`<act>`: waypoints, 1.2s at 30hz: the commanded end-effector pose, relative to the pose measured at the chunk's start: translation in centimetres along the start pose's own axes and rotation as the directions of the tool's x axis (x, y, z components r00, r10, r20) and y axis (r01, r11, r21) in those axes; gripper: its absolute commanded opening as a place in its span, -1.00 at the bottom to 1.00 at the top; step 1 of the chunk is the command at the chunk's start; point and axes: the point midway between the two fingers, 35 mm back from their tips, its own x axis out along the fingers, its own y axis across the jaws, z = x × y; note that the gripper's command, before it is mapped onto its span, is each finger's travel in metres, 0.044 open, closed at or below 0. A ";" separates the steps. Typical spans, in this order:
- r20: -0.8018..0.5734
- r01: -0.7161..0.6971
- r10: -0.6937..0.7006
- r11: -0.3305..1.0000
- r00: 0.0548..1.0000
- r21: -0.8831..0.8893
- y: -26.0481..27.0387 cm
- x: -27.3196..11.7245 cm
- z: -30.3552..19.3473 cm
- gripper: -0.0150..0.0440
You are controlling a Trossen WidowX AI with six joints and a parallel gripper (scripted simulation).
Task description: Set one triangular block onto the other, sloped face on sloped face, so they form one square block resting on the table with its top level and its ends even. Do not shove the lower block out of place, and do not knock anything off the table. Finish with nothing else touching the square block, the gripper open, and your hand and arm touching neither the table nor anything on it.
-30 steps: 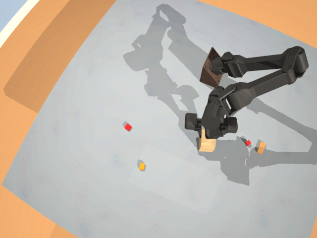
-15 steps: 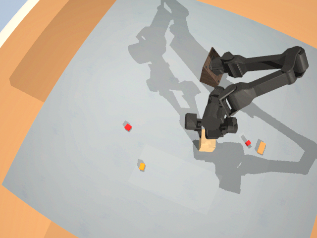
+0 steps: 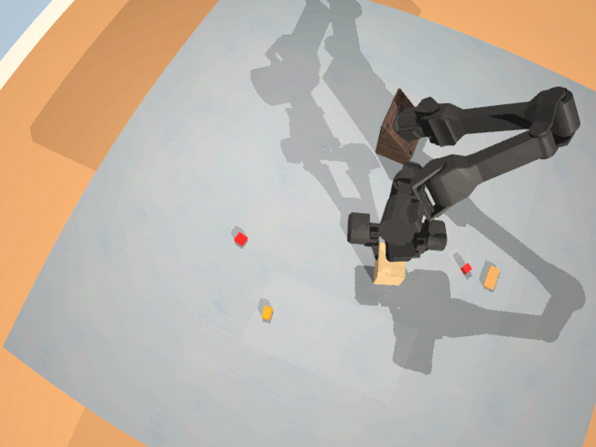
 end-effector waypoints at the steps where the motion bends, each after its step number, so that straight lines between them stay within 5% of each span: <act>1: 0.000 0.000 0.000 1.000 1.000 0.000 0.0 0.0 0.0 -0.22; 15: 0.000 0.000 0.000 1.000 1.000 0.000 0.0 0.0 0.0 1.00; 23: -0.004 0.007 -0.007 1.000 1.000 -0.001 -0.3 -0.6 0.0 1.00; 32: -0.009 0.009 -0.009 1.000 1.000 0.002 -0.4 -10.2 0.0 1.00; 36: -0.004 0.004 -0.004 1.000 1.000 0.002 -0.1 -11.0 0.0 1.00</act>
